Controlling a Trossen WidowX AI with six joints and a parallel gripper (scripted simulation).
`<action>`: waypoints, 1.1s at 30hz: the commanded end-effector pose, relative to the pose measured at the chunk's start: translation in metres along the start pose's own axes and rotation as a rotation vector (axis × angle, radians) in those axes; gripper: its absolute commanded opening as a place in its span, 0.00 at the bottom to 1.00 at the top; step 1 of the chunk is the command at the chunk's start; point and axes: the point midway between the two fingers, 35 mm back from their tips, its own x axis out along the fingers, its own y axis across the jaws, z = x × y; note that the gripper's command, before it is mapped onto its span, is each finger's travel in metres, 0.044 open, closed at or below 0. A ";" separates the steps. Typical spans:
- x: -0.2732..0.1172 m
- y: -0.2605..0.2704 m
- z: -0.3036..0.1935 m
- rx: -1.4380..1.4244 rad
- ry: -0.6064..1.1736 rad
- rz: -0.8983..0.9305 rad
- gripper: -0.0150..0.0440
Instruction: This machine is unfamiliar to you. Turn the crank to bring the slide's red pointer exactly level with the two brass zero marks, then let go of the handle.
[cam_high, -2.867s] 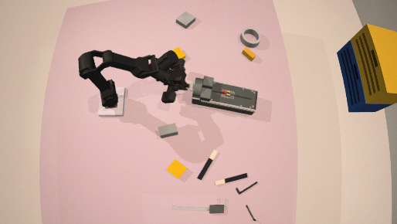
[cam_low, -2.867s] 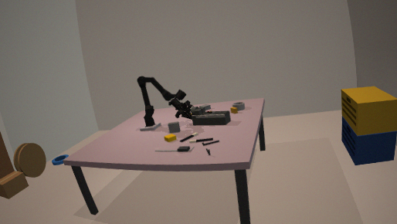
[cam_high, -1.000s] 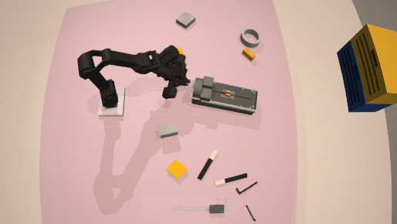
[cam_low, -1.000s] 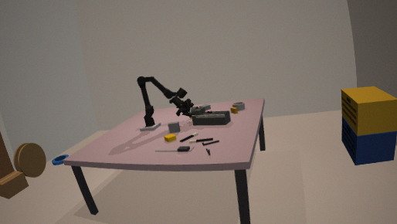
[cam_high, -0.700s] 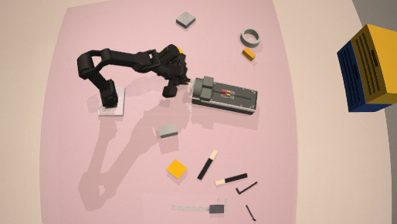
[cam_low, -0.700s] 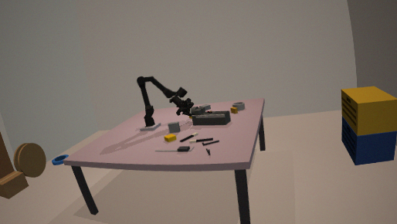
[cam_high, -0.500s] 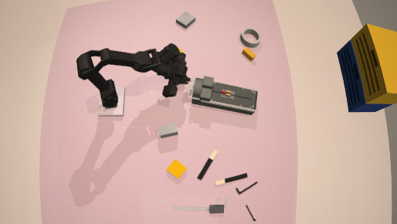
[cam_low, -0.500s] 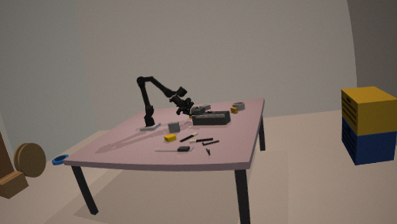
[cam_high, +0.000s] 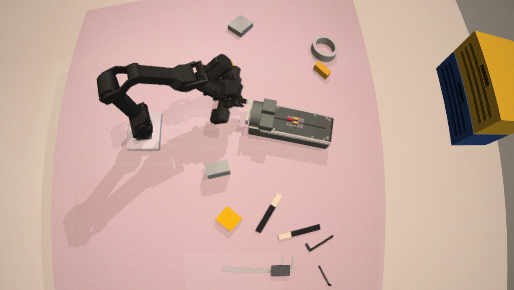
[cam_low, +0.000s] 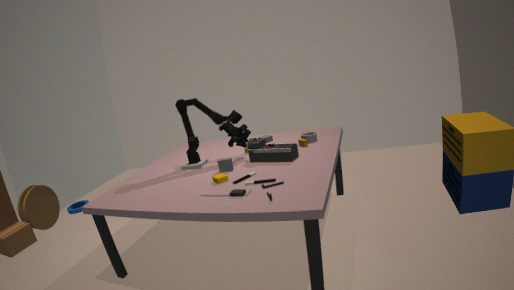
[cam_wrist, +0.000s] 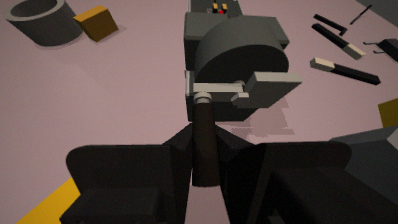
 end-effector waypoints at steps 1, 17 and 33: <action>-0.007 0.000 0.007 0.004 -0.012 0.006 0.25; -0.017 -0.009 0.016 0.004 -0.013 0.006 0.25; -0.022 -0.023 0.021 0.003 -0.013 0.005 0.25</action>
